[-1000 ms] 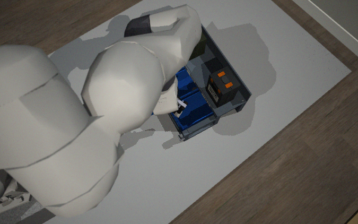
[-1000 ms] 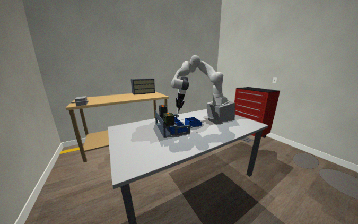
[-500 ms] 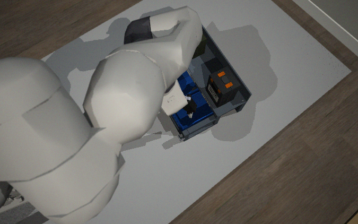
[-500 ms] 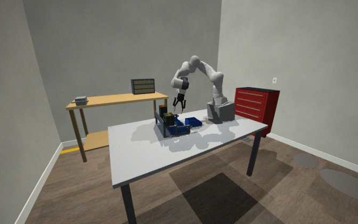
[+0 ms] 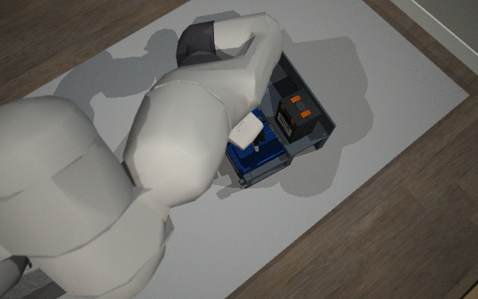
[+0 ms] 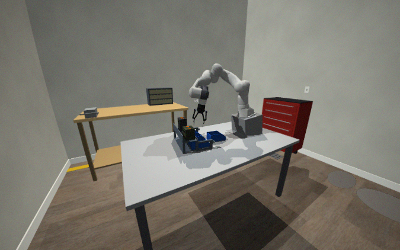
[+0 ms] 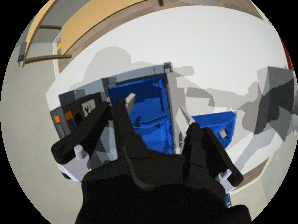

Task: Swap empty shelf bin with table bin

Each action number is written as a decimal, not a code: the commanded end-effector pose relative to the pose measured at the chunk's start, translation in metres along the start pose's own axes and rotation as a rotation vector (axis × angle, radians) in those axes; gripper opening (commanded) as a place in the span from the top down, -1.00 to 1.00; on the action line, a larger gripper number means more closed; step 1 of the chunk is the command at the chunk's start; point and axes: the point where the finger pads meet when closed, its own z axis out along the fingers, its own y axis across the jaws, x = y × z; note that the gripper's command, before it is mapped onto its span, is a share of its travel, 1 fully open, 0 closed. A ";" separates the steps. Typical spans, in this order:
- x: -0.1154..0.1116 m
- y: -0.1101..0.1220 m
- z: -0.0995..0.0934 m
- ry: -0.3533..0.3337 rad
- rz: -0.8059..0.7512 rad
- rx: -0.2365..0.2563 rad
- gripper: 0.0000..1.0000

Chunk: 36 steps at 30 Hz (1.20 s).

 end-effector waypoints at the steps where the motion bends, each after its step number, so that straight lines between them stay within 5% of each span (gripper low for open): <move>1: 0.003 0.002 -0.001 0.011 -0.261 -0.099 -0.15; 12: 0.003 0.002 0.000 0.018 -0.438 -0.167 -0.15; 36: 0.005 0.007 0.027 0.018 -0.439 -0.167 -0.15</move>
